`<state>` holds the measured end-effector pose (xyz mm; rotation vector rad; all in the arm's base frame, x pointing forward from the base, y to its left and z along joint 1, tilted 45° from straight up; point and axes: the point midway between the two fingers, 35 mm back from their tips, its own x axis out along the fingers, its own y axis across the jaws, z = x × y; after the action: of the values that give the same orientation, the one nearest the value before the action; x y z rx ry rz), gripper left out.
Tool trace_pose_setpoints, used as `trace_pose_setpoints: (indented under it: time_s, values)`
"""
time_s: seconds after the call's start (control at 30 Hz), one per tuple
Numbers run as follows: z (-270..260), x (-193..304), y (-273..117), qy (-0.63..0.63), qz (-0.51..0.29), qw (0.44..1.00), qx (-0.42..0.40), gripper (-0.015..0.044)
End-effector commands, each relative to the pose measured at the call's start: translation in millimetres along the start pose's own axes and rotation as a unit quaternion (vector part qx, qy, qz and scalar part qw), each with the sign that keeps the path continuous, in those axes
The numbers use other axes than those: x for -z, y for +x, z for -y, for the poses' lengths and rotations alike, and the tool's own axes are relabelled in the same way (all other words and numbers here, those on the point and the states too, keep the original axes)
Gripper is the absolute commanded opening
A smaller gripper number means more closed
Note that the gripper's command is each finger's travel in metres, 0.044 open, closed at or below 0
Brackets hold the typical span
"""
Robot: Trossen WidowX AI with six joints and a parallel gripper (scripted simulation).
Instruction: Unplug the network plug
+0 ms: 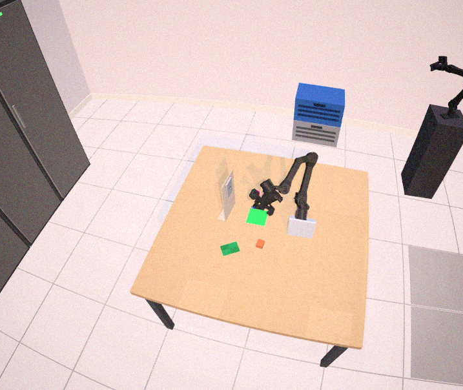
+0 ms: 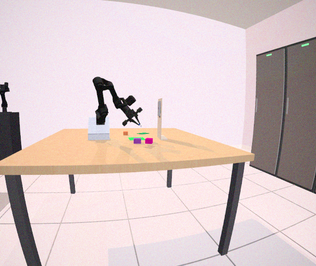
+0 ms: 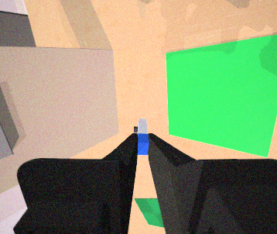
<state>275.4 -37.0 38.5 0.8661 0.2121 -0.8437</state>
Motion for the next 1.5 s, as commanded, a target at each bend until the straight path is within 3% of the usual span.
trace_pose_setpoints:
  time_s: [0.0, 1.47]
  values:
    - [21.2, -10.2, 5.0, 0.007, 0.045, 0.997, 0.055, 0.0]
    - [44.3, -11.0, 30.8, 0.009, 0.05, 0.997, 0.066, 0.0]
